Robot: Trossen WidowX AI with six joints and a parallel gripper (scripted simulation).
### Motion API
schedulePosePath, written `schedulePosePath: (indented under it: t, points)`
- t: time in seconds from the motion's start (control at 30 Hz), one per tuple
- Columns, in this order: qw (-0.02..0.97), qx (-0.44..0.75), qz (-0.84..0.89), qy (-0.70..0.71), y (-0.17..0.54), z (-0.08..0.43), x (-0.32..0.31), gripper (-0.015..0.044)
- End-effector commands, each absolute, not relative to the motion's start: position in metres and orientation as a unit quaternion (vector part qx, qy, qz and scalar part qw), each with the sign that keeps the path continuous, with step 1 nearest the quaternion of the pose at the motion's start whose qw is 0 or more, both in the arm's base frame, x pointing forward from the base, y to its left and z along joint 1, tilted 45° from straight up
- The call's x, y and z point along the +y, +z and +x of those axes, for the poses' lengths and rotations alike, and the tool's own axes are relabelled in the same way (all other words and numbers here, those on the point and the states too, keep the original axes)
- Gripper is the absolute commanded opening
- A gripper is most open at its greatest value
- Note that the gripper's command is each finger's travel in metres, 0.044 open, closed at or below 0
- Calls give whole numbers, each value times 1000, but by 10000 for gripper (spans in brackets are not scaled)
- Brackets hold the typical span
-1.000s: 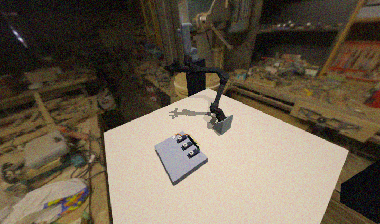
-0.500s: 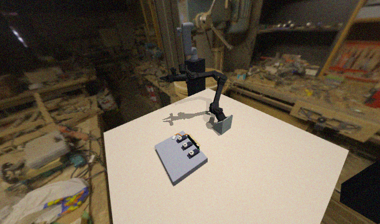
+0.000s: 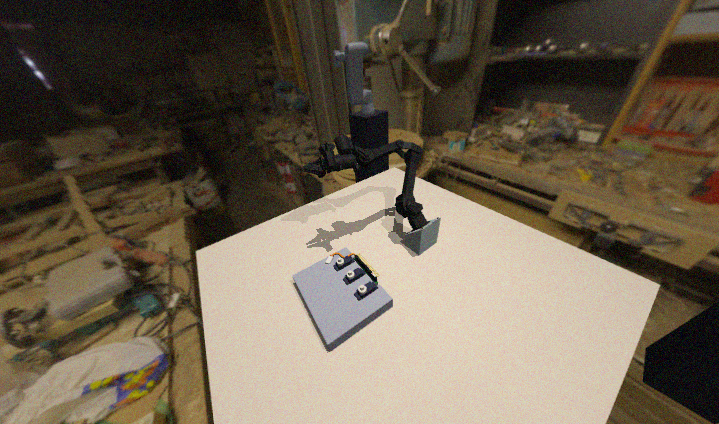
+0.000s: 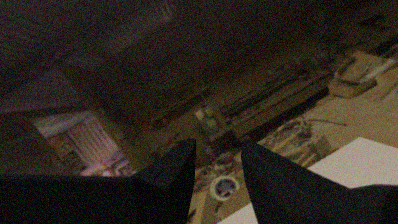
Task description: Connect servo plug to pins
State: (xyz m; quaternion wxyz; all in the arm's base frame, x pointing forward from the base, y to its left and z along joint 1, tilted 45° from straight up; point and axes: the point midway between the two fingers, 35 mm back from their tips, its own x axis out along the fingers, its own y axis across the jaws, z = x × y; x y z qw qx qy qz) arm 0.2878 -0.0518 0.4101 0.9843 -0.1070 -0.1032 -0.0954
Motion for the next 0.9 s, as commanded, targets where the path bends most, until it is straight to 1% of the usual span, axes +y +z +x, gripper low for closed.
schedulePosePath:
  t: [0.0,0.23,0.4,0.87]
  points:
    - [993,-77,-68,-63,380,302,-36,115]
    - [1000,-31,-2,-2,329,315,-1,115]
    - [1000,1,-12,-18,320,324,-6,115]
    - [974,188,-84,-95,264,360,-37,115]
